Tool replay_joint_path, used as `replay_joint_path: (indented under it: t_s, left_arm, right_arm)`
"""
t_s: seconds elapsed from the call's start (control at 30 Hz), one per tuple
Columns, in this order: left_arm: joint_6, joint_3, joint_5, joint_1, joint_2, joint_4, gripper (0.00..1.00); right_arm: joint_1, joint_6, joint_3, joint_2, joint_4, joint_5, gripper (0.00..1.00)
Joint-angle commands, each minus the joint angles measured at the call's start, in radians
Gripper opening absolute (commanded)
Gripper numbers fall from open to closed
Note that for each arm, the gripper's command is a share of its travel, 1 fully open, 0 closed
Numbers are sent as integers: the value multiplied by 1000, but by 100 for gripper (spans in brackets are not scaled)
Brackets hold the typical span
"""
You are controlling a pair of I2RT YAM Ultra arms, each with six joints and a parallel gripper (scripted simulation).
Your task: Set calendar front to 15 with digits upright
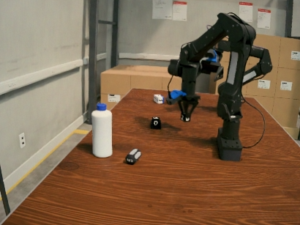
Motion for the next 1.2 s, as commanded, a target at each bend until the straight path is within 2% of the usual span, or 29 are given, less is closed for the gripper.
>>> replay_joint_path:
  t_s: [0.0, 0.1, 0.23, 0.43, 0.6, 0.67, 0.7, 1.17]
  left_arm:
    - [2, 44, -25, -11, -27, -86, 26]
    - [11, 48, -24, -11, -17, -90, 26]
    - [33, 104, -13, 12, 34, -112, 26]
    - [74, 310, -8, 55, 190, -144, 26]
    - [94, 436, 3, 77, 289, -167, 26]
    - [94, 436, 3, 77, 289, -167, 26]
    - [97, 458, 5, 80, 307, -174, 26]
    - [134, 611, 8, 109, 424, -195, 26]
  right_arm:
    - [-8, -7, 29, 20, -19, -24, 100]
    - [-7, -5, 29, 19, -28, -25, 100]
    - [25, 90, 15, 7, 16, 88, 100]
    - [119, 351, -25, -60, 100, 350, 100]
    - [84, 500, -42, -112, 148, 504, 100]
    - [84, 500, -42, -112, 148, 504, 100]
    - [111, 593, -48, -135, 173, 585, 100]
    - [119, 965, -87, -250, 287, 956, 100]
